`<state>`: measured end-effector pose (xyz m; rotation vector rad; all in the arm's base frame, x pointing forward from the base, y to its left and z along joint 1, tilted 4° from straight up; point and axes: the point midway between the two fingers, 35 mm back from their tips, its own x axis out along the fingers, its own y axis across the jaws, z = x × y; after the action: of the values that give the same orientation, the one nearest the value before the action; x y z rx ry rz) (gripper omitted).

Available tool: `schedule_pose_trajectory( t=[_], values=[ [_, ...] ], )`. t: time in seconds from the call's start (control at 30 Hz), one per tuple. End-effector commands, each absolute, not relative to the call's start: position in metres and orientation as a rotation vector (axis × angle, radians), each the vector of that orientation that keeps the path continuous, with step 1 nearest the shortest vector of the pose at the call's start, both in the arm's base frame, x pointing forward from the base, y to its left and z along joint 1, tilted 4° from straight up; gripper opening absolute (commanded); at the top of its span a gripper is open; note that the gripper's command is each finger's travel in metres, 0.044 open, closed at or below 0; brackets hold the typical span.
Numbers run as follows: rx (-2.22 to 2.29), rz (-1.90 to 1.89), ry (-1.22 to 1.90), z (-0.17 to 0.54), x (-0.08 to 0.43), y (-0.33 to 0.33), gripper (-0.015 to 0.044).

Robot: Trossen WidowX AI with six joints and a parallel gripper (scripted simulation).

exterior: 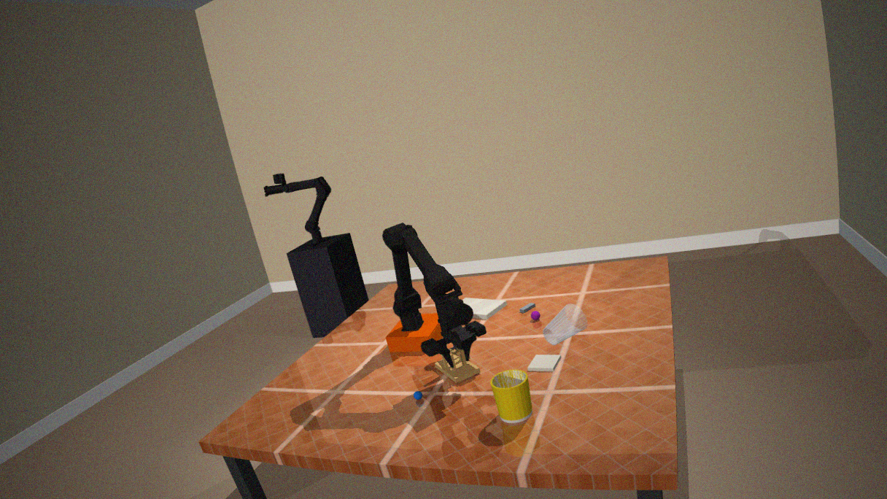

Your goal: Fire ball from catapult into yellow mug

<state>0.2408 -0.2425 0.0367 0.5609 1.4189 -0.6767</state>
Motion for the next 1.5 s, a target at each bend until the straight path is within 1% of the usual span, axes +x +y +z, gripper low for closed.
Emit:
schedule_pose_trajectory(
  t=[0.0, 0.4, 0.5, 0.6, 0.67, 0.7, 0.73, 0.97, 1.03, 1.13, 1.47],
  values=[
    [0.560, -0.677, 1.418, 0.037, 0.241, -0.243, 0.0052],
    [0.560, -0.677, 1.418, 0.040, 0.241, -0.243, 0.0367],
    [0.560, -0.677, 1.418, 0.078, 0.243, -0.242, 0.0440],
    [0.561, -0.677, 1.418, 0.126, 0.239, -0.236, 0.0440],
    [0.561, -0.677, 1.418, 0.137, 0.238, -0.234, 0.0440],
    [0.561, -0.677, 1.418, 0.137, 0.238, -0.234, 0.0440],
    [0.555, -0.675, 1.413, 0.120, 0.241, -0.238, 0.0440],
    [0.557, -0.673, 1.413, 0.132, 0.236, -0.232, 0.0440],
    [0.557, -0.673, 1.413, 0.122, 0.237, -0.234, 0.0440],
    [0.557, -0.673, 1.413, 0.088, 0.238, -0.237, 0.0440],
    [0.557, -0.673, 1.413, 0.079, 0.239, -0.238, 0.0440]
  ],
)
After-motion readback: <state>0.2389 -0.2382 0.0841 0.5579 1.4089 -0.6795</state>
